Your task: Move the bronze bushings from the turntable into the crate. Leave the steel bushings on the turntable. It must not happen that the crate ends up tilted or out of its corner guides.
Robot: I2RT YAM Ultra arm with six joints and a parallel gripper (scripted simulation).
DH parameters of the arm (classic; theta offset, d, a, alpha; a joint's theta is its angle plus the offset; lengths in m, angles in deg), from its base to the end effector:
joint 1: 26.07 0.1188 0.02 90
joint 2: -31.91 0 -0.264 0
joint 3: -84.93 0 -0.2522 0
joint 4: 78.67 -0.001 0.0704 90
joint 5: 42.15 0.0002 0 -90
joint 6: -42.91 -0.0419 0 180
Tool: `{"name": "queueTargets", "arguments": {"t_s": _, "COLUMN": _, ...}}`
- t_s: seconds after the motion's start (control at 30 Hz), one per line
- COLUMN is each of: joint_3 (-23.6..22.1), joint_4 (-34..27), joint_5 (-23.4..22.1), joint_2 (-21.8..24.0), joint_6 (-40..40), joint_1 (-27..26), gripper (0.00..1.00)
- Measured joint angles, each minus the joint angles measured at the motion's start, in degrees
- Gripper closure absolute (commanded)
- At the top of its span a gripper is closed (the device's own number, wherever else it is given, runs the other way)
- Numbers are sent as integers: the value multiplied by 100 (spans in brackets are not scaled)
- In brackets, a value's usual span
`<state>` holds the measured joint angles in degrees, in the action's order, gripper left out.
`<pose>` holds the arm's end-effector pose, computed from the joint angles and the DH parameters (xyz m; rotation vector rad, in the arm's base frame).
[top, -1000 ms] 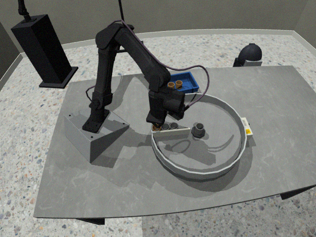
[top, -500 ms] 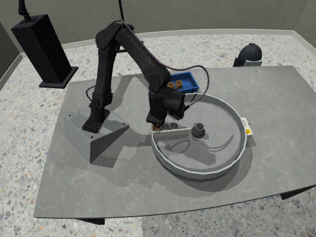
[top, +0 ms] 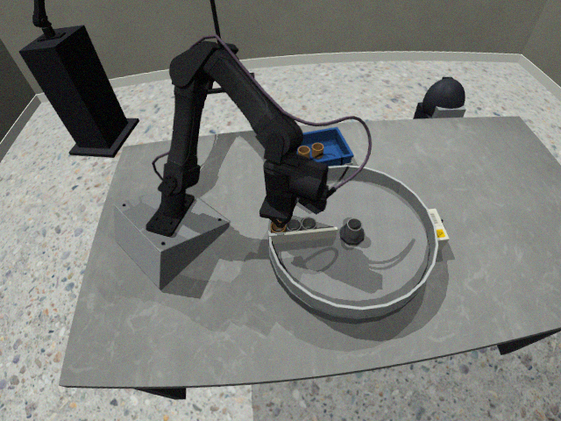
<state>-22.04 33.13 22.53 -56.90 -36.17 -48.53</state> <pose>0.2552 -0.0850 0.2065 0.2540 2.8493 0.5723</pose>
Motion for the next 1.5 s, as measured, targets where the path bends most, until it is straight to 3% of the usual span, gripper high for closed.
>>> {"name": "queueTargets", "arguments": {"t_s": 1.27, "joint_3": -22, "joint_4": 35, "joint_5": 0, "joint_2": -44, "joint_6": -13, "joint_1": 11, "gripper": 85}}
{"name": "queueTargets", "arguments": {"t_s": 1.3, "joint_3": -22, "joint_4": 35, "joint_5": 0, "joint_2": -44, "joint_6": -13, "joint_1": 11, "gripper": 100}}
{"name": "queueTargets", "arguments": {"t_s": 1.5, "joint_3": -22, "joint_4": 26, "joint_5": -59, "joint_2": -37, "joint_6": -17, "joint_1": 24, "gripper": 100}}
